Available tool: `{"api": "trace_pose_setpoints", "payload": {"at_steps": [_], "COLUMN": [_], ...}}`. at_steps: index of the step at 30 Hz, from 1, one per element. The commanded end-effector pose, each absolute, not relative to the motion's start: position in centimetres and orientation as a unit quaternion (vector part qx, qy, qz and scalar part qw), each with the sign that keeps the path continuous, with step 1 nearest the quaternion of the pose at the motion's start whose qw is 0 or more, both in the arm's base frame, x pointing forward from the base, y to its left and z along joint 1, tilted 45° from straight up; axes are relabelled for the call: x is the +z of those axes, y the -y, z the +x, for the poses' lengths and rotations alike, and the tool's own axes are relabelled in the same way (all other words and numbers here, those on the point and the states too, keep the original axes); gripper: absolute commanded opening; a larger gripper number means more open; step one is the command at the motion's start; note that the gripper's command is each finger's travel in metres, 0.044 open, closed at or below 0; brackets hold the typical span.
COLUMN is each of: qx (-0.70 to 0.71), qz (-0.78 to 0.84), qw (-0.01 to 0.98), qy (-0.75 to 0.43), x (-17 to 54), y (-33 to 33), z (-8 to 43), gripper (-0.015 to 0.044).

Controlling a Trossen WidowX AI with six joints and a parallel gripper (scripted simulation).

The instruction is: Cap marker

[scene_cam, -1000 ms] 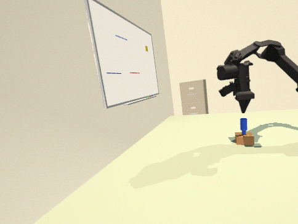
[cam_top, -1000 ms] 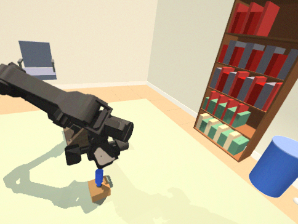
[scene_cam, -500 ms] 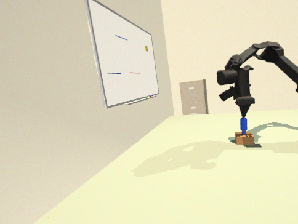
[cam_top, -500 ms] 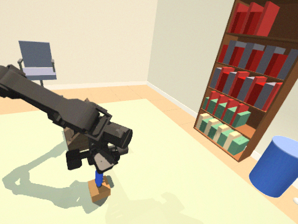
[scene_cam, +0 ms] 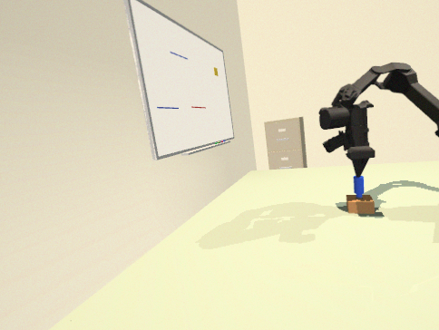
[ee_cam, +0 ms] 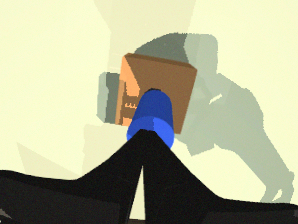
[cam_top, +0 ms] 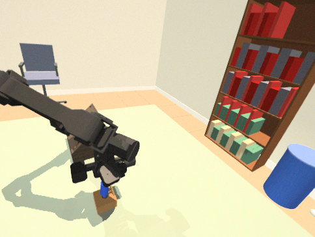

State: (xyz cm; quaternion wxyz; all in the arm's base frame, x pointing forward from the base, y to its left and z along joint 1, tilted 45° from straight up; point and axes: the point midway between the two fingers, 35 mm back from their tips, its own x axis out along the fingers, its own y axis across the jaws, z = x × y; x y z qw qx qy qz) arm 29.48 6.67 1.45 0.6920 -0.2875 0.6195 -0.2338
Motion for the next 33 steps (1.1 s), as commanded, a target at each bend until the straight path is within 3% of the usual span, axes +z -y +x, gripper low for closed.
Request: {"api": "trace_pose_setpoints", "payload": {"at_steps": [1,18,33], "qx": [-0.233,-0.232,-0.232], "qz": [-0.288,-0.287,-0.287], "qw": [0.693,0.692,0.692], "qy": [-0.619,-0.621,-0.621], "x": [1.5,7.9,7.9], "y": [-6.8,-12.9,-12.9], "z": [29.5,28.4,28.4], "gripper": [0.0,0.0,0.0394]}}
